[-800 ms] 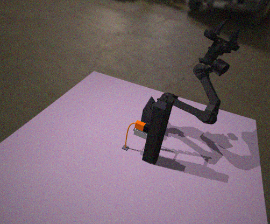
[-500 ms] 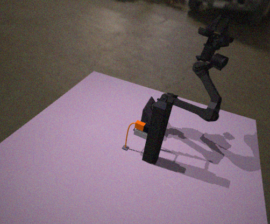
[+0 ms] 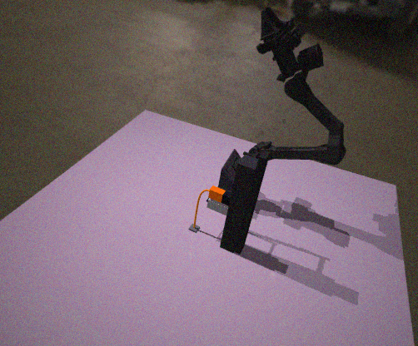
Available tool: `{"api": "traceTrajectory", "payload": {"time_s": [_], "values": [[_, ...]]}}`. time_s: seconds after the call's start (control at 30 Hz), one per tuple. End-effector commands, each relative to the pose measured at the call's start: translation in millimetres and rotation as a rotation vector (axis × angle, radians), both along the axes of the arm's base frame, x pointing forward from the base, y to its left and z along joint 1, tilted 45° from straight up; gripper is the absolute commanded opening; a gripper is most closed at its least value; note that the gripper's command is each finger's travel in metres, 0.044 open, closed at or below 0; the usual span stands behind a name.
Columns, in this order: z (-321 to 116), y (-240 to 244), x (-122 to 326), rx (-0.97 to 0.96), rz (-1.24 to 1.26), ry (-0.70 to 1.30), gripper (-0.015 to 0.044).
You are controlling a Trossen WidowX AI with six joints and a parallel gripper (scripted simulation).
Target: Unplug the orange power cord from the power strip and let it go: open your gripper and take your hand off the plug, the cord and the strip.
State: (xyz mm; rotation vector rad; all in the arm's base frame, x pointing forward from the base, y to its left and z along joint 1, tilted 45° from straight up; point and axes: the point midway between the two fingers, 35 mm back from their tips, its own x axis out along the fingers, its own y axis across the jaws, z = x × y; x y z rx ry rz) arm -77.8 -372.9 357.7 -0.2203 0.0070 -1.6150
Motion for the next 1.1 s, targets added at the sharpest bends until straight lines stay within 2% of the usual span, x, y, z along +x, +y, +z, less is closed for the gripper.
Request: {"api": "traceTrajectory", "payload": {"time_s": [0.0, 0.27, 0.5, 0.8, 1.07], "values": [[-39.0, -23.7, 37.5, 0.170, 0.127, -0.111, 0.0160], [-130.3, -38.9, 122.8, 0.595, 0.328, -0.316, 0.0160], [-213.3, -9.1, 201.4, 1.065, 0.421, -0.464, 0.0160], [-292.7, 84.5, 277.8, 1.722, 0.341, -0.527, 0.0160], [-324.2, 195.8, 308.7, 2.283, -0.019, -0.401, 0.0160]]}}
